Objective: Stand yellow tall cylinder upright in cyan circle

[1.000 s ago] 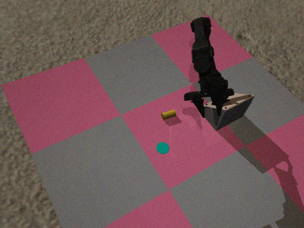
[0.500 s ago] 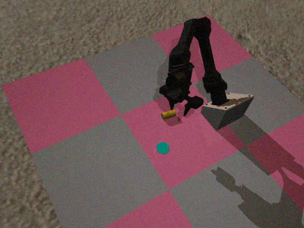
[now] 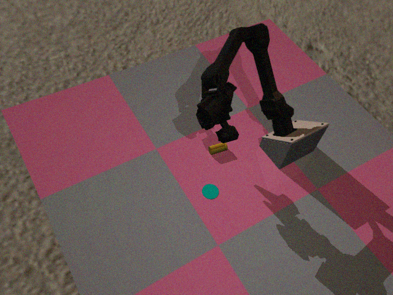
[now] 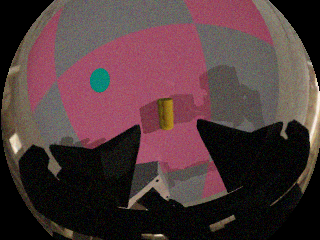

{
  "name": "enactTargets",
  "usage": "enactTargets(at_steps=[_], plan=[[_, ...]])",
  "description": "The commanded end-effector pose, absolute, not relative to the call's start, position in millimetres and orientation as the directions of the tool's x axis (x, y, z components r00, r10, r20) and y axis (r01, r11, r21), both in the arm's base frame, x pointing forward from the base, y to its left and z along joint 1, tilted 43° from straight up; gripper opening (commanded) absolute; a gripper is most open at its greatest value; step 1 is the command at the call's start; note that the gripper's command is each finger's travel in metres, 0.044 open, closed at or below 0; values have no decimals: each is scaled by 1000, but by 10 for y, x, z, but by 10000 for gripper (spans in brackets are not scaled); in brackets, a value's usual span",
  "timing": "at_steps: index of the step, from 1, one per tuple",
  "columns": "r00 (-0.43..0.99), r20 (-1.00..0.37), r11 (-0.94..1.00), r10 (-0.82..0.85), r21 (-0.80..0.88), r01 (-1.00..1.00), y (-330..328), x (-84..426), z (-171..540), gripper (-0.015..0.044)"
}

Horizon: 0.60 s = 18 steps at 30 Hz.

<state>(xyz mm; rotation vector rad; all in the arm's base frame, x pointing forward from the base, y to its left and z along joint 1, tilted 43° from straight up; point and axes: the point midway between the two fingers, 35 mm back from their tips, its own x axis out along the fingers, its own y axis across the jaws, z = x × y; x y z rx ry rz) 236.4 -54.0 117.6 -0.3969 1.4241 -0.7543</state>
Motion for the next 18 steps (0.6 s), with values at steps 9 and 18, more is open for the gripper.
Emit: enactTargets(at_steps=[9, 18], plan=[[-38, -725, 700, -687, -676, 231, -1283, 2298, 430, 309], [-39, -725, 700, -688, -676, 231, -1295, 2293, 419, 152]])
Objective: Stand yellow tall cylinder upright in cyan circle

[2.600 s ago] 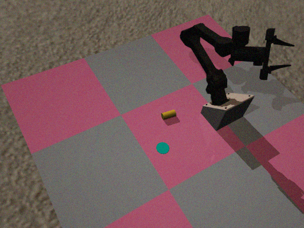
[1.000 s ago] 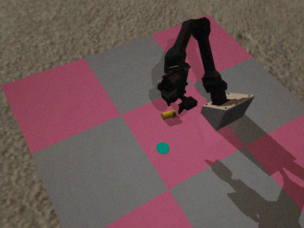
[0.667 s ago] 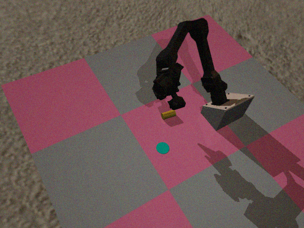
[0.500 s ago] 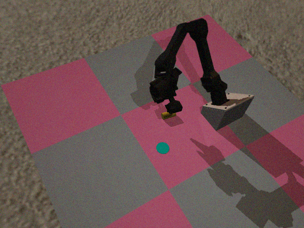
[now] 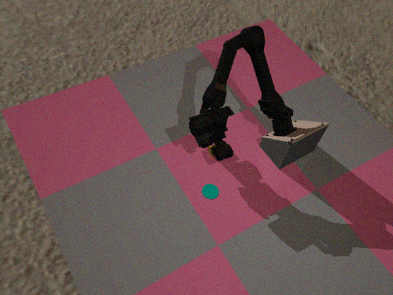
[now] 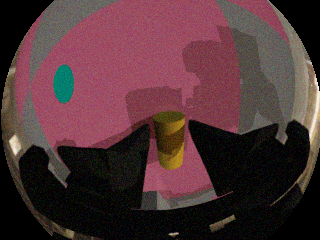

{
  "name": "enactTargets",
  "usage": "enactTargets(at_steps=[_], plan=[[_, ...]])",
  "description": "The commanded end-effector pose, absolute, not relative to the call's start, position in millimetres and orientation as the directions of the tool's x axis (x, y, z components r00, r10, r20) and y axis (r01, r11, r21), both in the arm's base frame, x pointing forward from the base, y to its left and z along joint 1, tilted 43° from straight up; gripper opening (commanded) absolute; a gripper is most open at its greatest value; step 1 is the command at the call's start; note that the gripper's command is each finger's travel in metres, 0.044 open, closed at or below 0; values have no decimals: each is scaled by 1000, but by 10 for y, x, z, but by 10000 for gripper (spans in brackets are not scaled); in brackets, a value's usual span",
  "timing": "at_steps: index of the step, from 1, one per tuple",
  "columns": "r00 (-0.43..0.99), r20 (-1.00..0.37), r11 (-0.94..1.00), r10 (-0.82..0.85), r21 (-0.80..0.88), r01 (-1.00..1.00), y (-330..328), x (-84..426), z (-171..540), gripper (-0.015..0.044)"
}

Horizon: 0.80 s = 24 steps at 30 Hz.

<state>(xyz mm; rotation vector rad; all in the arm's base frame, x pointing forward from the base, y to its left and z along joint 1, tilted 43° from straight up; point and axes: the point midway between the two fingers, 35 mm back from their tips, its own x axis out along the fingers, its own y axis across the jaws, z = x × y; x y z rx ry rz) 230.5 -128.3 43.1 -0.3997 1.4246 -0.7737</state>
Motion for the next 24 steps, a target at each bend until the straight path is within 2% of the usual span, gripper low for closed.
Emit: enactTargets(at_steps=[1, 2, 24], plan=[[-39, -725, 700, -688, -676, 231, -1295, 2293, 419, 126], [-39, -725, 700, -688, -676, 231, -1295, 2293, 419, 105], [-37, -735, 710, -677, -666, 230, -916, 2383, 771, 105]])
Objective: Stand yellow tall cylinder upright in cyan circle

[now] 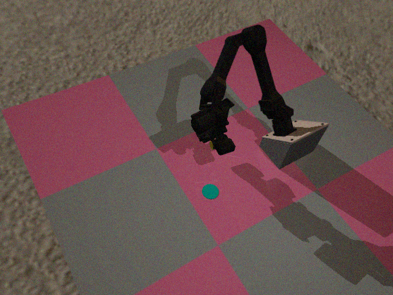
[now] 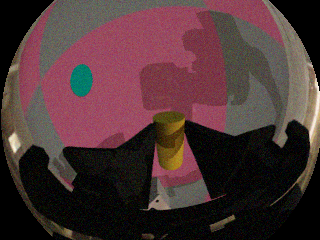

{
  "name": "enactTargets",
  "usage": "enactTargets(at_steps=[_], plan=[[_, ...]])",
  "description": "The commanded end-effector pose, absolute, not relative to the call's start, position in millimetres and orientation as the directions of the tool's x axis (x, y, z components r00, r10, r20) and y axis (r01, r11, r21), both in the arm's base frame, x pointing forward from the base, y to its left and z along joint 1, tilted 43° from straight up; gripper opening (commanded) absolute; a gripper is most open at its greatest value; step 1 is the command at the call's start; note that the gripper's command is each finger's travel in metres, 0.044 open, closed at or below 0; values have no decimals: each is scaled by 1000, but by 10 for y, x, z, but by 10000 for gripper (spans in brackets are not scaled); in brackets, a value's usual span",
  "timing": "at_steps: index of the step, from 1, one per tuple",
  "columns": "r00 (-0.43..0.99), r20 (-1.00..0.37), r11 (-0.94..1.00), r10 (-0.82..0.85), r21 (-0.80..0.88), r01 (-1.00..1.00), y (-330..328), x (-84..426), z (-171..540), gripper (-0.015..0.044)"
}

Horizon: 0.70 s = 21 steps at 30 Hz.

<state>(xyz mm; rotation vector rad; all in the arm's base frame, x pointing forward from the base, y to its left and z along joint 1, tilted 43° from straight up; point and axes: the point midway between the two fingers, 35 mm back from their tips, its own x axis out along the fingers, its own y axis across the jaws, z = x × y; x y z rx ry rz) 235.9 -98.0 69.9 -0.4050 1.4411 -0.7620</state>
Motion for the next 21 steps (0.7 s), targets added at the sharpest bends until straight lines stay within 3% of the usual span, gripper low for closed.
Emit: enactTargets(at_steps=[1, 21], plan=[[-37, -735, 710, -677, -666, 230, -894, 2384, 794, 105], [-39, -728, 704, -684, -673, 226, -530, 2345, 1212, 105]])
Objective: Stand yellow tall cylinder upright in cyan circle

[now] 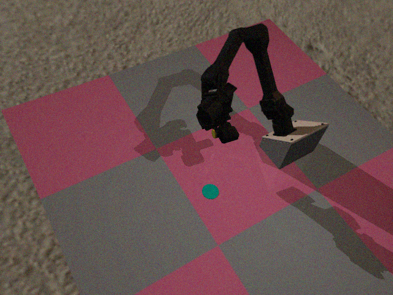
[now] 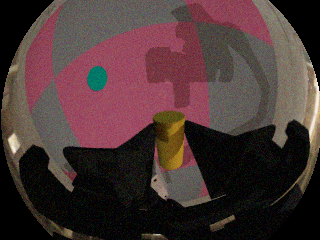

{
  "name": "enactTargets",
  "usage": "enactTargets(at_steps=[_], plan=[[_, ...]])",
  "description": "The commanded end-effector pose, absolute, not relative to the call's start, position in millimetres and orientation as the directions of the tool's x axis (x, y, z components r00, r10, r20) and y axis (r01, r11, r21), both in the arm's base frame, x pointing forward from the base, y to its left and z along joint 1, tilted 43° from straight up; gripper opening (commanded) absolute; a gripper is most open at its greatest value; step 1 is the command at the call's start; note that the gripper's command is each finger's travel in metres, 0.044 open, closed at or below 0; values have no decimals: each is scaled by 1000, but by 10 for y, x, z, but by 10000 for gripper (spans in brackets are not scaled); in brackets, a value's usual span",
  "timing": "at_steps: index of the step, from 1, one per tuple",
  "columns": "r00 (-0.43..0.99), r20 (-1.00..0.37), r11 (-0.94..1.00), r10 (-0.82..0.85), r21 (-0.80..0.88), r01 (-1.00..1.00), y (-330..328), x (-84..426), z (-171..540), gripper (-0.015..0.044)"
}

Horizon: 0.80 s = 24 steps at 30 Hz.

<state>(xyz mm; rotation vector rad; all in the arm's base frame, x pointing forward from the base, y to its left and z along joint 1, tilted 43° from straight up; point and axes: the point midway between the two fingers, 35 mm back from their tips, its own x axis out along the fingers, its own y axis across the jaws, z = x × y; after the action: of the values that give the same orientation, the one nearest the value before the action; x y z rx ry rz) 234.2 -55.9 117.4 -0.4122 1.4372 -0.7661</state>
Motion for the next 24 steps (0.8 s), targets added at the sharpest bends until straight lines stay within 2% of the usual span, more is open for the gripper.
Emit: enactTargets(at_steps=[1, 24], plan=[[-39, -729, 706, -684, -674, 214, -523, 2357, 1210, 105], [-36, -734, 704, -678, -635, -319, -130, 2879, 1005, 105]])
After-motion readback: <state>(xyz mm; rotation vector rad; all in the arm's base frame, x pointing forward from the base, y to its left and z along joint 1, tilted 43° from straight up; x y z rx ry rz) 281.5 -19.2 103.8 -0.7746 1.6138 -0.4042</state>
